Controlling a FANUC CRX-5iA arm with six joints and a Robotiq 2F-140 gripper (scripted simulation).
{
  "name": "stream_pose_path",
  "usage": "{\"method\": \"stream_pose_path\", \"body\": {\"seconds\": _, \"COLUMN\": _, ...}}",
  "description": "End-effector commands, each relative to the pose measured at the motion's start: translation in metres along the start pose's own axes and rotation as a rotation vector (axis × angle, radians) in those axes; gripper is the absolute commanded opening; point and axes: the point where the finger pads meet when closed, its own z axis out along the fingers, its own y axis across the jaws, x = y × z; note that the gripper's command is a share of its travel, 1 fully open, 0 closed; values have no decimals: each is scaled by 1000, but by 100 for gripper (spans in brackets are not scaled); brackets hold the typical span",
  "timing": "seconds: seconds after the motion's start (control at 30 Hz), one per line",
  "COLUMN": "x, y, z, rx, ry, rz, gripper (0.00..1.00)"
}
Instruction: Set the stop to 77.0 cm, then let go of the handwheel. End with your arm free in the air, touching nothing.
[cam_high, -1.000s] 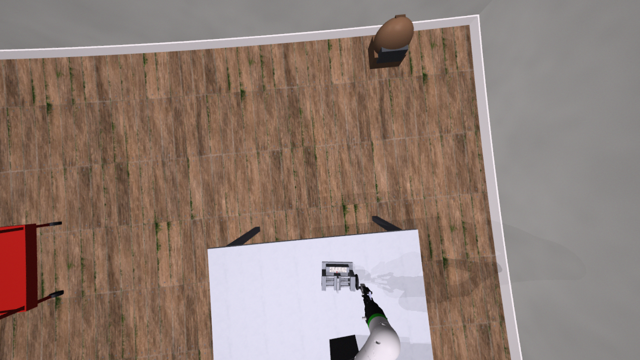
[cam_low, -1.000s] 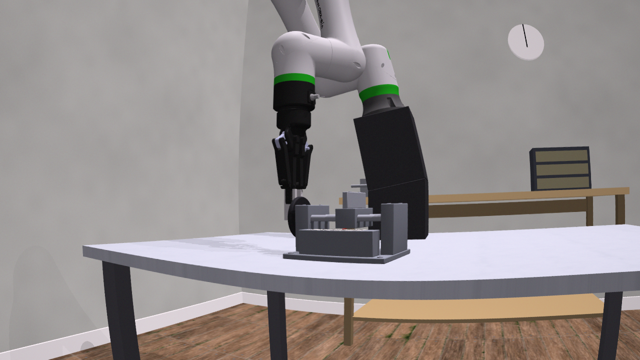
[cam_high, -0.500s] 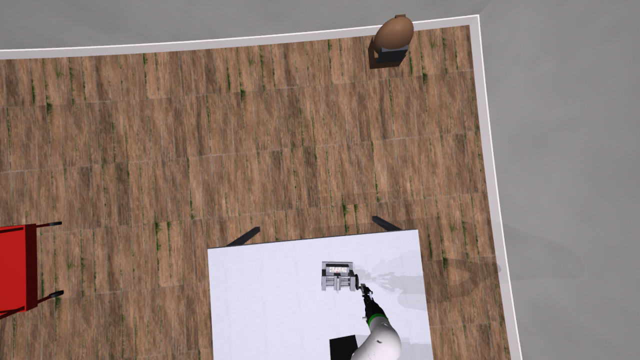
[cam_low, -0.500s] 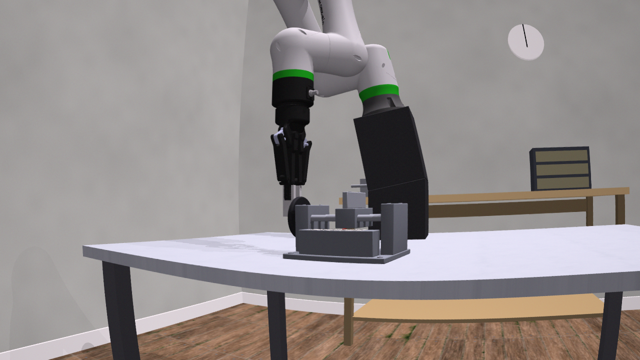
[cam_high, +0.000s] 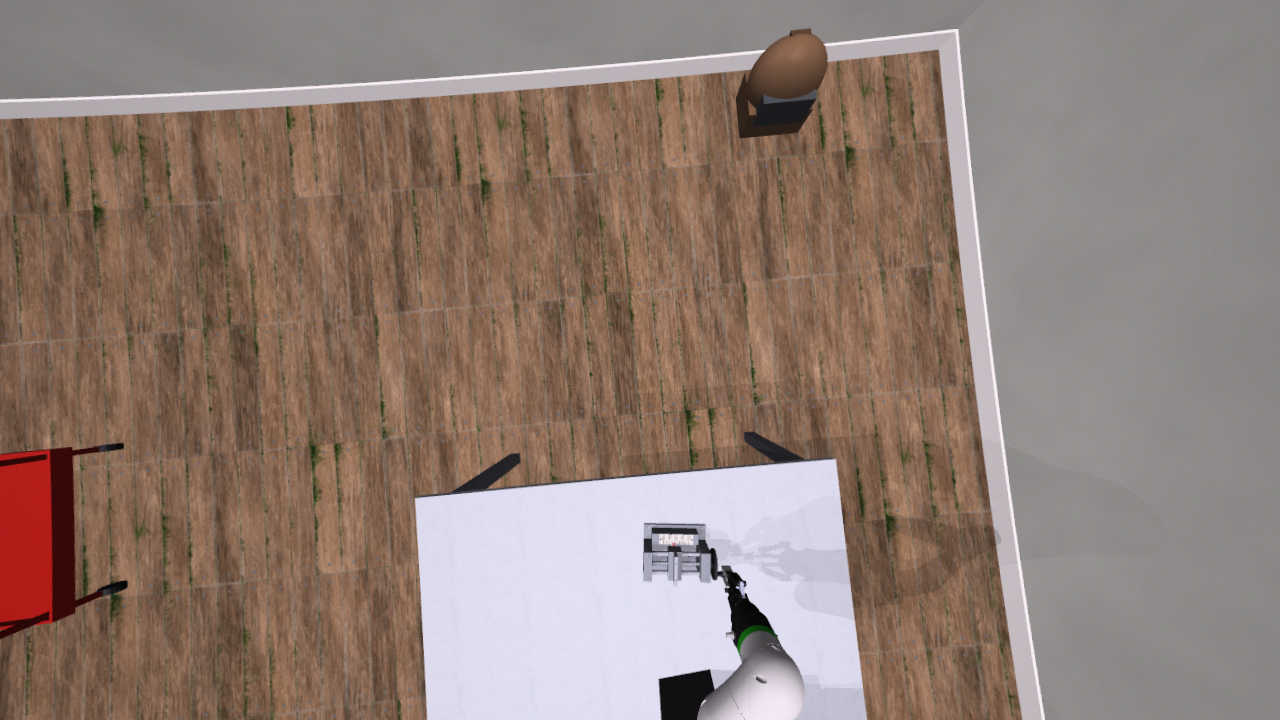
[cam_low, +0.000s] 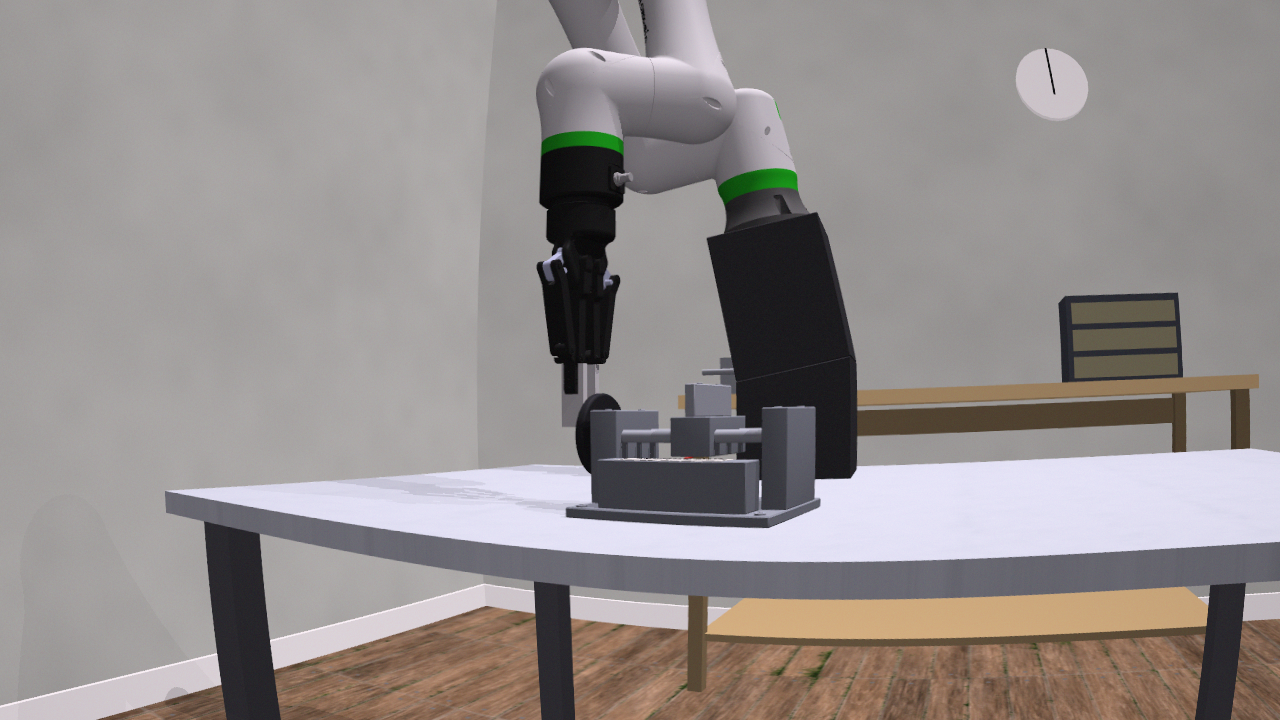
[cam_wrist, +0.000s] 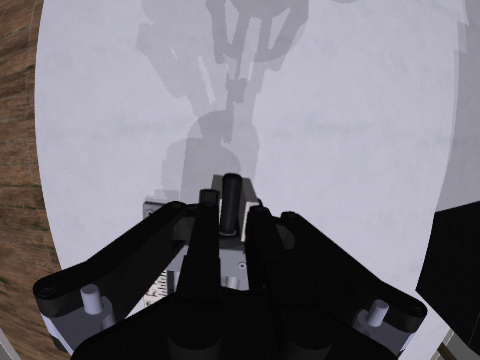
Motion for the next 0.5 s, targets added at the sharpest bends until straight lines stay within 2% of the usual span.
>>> {"method": "stream_pose_path", "body": {"seconds": 0.0, "x": 0, "y": -2, "z": -1, "rx": 0, "ry": 0, "rz": 0, "gripper": 4}}
{"method": "stream_pose_path", "body": {"seconds": 0.47, "x": 0, "y": -11, "z": -4, "rx": 0, "ry": 0, "rz": 0, "gripper": 4}}
